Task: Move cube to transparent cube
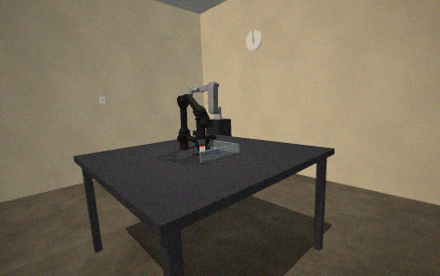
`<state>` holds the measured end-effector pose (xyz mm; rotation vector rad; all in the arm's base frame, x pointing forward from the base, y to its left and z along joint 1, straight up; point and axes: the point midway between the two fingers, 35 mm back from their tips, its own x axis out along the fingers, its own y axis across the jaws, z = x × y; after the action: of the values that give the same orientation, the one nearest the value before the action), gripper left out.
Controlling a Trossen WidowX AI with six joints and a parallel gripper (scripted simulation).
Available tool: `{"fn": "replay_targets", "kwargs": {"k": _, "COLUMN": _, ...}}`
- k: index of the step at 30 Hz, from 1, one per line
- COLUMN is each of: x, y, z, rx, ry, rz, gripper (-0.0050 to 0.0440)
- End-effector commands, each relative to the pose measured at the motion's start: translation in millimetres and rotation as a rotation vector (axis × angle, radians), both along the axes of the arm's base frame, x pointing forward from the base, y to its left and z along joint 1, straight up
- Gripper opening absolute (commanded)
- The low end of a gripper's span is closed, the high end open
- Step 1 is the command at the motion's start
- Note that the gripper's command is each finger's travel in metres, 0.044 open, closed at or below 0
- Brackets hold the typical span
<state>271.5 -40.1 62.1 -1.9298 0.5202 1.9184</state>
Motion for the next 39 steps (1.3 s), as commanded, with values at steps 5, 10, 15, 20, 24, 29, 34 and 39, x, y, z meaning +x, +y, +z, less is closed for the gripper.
{"fn": "replay_targets", "kwargs": {"k": 5, "x": 1.4, "y": -0.3, "z": -2.2, "rx": -0.001, "ry": -0.014, "rz": 0.004, "gripper": 0.0000}}
{"fn": "replay_targets", "kwargs": {"k": 10, "x": 1.5, "y": -0.3, "z": -6.5, "rx": -0.001, "ry": -0.014, "rz": 0.004, "gripper": 0.0000}}
{"fn": "replay_targets", "kwargs": {"k": 15, "x": 1.6, "y": -0.3, "z": -14.7, "rx": -0.001, "ry": -0.014, "rz": 0.004, "gripper": 0.0000}}
{"fn": "replay_targets", "kwargs": {"k": 20, "x": 1.6, "y": -0.3, "z": -18.8, "rx": -0.001, "ry": -0.014, "rz": 0.004, "gripper": 0.0000}}
{"fn": "replay_targets", "kwargs": {"k": 24, "x": 1.6, "y": -0.3, "z": -18.8, "rx": -0.001, "ry": -0.014, "rz": 0.004, "gripper": 0.0000}}
{"fn": "replay_targets", "kwargs": {"k": 29, "x": 4.3, "y": -0.3, "z": -15.0, "rx": -0.003, "ry": -0.027, "rz": 0.001, "gripper": 0.0072}}
{"fn": "replay_targets", "kwargs": {"k": 34, "x": 4.3, "y": -0.3, "z": -15.0, "rx": -0.003, "ry": -0.027, "rz": 0.001, "gripper": 0.0192}}
{"fn": "replay_targets", "kwargs": {"k": 39, "x": 4.3, "y": -0.3, "z": -15.0, "rx": -0.003, "ry": -0.027, "rz": 0.001, "gripper": 0.0280}}
